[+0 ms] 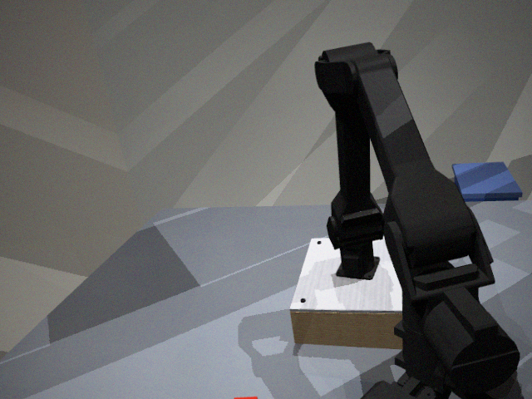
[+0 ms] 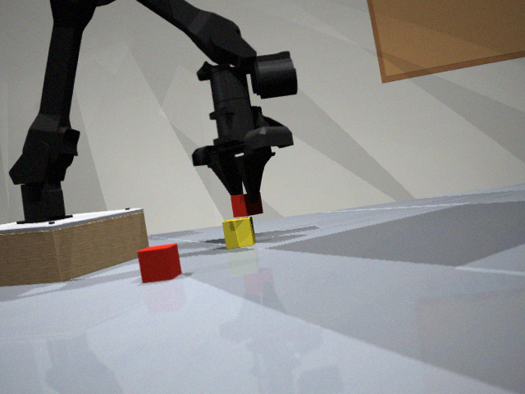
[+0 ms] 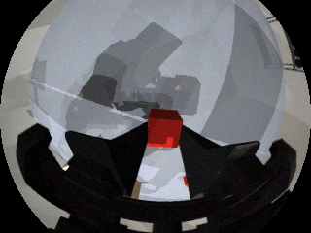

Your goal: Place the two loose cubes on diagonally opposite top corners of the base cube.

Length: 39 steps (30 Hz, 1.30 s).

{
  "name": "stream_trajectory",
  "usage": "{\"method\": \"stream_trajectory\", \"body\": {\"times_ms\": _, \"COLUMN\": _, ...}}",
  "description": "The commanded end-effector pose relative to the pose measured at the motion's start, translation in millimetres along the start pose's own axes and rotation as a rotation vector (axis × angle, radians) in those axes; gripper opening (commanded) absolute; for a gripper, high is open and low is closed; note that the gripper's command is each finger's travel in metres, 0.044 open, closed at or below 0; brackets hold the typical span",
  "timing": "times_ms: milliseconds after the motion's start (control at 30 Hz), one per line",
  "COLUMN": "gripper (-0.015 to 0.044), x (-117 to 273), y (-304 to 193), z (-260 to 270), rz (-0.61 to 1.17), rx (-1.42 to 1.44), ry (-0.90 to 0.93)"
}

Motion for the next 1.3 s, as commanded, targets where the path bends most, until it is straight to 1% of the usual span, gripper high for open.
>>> {"method": "stream_trajectory", "body": {"times_ms": 0, "gripper": 0.0205, "x": -1, "y": 0, "z": 0, "rz": 0.001, "rx": 0.000, "ry": -0.004}}
{"method": "stream_trajectory", "body": {"times_ms": 1267, "gripper": 0.0205, "x": 30, "y": 0, "z": 0, "rz": 0.000, "rx": 0.000, "ry": 0.000}}
Point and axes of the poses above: the point midway between the two fingers, 35 mm back from their tips, its own x axis back along the fingers, its own z axis across the jaws, y = z × x, the point moved 9 cm from there along x, back along the fingers, and after that the axes turned 8 degrees about -x, right-handed, at the moved point
